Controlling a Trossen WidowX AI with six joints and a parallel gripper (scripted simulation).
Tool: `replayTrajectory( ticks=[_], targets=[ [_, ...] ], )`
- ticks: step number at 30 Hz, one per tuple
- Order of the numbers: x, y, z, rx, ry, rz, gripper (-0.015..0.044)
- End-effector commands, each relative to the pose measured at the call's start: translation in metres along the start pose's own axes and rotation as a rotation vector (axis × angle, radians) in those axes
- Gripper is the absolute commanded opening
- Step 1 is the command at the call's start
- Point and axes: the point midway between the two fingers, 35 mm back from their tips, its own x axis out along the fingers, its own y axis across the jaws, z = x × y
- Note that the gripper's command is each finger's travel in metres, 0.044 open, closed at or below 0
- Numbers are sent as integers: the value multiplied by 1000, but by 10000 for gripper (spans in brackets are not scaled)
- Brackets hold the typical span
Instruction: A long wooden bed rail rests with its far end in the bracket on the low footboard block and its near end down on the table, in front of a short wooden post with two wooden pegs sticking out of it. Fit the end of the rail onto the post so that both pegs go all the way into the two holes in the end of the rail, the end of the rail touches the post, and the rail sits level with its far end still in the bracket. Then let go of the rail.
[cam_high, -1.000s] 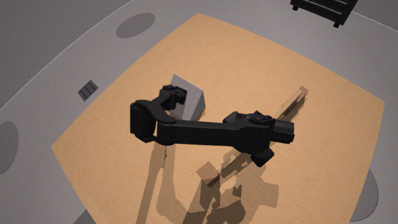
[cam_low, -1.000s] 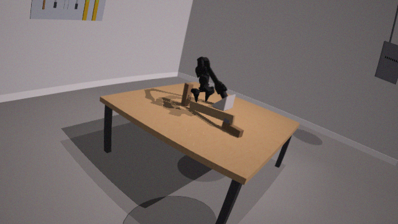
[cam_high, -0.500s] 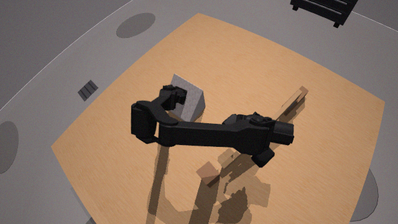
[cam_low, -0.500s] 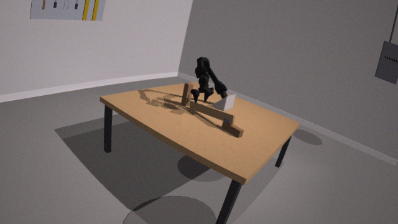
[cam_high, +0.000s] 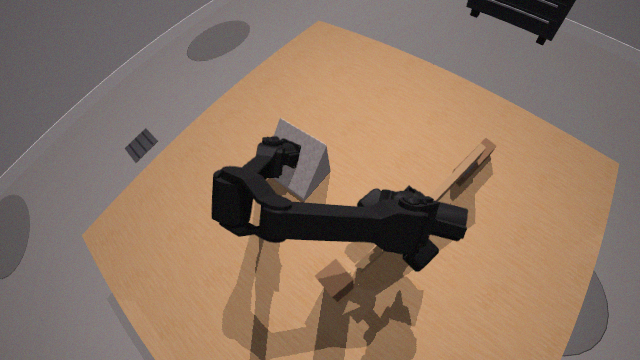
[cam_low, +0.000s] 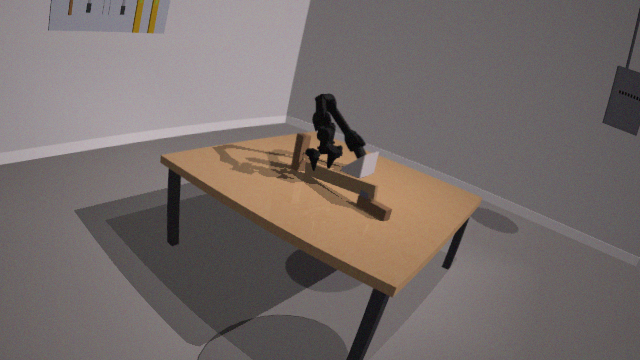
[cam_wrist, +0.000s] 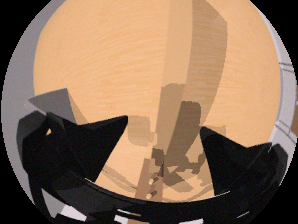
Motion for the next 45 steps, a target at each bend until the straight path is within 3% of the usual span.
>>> replayTrajectory(
  ticks=[1,20,35,45],
  targets=[
    [7,0,0,-4,3,-2,440],
    [36,1,-2,-3,7,-3,440],
    [36,1,-2,-3,7,-3,46],
    [36,1,-2,-3,7,-3,0]
  ],
)
